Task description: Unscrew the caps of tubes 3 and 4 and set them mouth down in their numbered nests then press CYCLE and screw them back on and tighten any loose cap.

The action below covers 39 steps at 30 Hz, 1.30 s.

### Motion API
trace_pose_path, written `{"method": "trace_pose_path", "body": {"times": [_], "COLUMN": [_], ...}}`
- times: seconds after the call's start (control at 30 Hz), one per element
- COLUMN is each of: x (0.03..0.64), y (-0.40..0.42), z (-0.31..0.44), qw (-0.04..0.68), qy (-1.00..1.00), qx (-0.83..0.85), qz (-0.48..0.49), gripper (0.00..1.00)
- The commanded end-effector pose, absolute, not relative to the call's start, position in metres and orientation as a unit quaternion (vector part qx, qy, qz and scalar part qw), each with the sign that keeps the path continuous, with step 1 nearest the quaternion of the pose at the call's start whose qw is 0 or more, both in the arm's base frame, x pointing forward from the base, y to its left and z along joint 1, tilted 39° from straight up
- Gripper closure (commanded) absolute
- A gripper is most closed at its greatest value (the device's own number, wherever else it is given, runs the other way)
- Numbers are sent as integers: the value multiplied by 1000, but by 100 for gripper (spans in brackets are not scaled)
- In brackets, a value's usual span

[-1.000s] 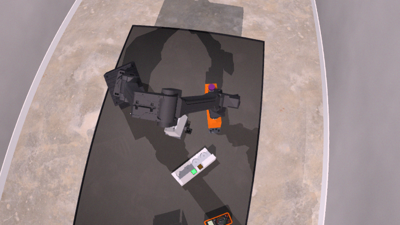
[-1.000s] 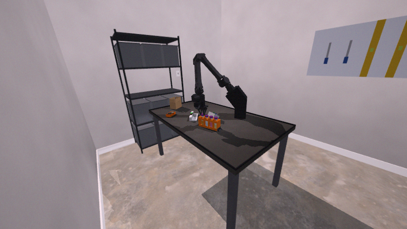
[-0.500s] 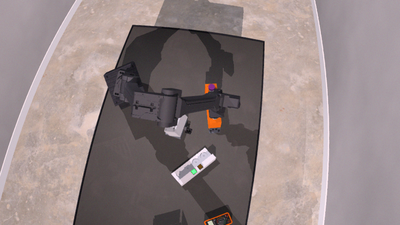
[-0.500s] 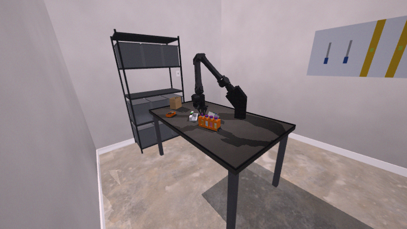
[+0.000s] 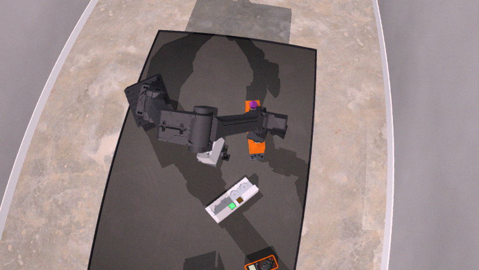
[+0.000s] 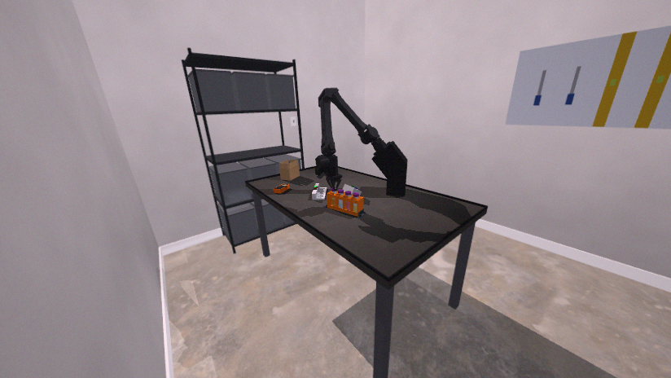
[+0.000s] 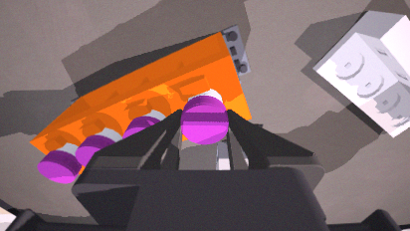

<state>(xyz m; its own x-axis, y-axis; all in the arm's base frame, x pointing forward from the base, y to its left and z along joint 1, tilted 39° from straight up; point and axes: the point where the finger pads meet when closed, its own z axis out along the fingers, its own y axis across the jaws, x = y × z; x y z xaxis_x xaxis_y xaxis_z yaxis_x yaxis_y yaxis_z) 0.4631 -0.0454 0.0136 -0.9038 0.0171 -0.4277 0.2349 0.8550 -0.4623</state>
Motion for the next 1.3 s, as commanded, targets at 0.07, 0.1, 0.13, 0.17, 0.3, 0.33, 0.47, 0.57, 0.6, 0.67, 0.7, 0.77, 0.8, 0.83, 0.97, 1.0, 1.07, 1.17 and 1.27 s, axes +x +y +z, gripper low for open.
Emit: {"method": "trace_pose_path", "body": {"times": [0.07,0.1,0.13,0.17,0.3,0.33,0.47,0.57,0.6,0.67,0.7,0.77,0.8,0.83,0.97,1.0,1.07,1.17,1.27], "x": [475,475,475,475,470,470,470,470,470,470,470,474,474,474,474,474,474,474,472], "y": [-46,-46,-46,-46,-44,-44,-44,-44,-44,-44,-44,-44,-42,-42,-42,-42,-42,-42,-42], "z": [16,16,16,16,19,19,19,19,19,19,19,18,21,21,21,21,21,21,19], "qw": [247,249,249,249,249,249,249,249,249,249,249,242,238,238,223,218,207,191,173], "qy": [922,920,920,920,922,922,922,922,922,922,922,926,930,930,937,939,941,941,938], "qx": [190,199,198,198,190,190,190,190,190,190,190,168,147,147,91,72,35,-22,-78], "qz": [-230,-228,-228,-228,-229,-229,-229,-229,-229,-229,-229,-235,-240,-240,-254,-258,-266,-278,-289], "gripper": [100,100,100,100,100,100,51,51,51,51,51,51,51,51,51,51,51,51,51]}}
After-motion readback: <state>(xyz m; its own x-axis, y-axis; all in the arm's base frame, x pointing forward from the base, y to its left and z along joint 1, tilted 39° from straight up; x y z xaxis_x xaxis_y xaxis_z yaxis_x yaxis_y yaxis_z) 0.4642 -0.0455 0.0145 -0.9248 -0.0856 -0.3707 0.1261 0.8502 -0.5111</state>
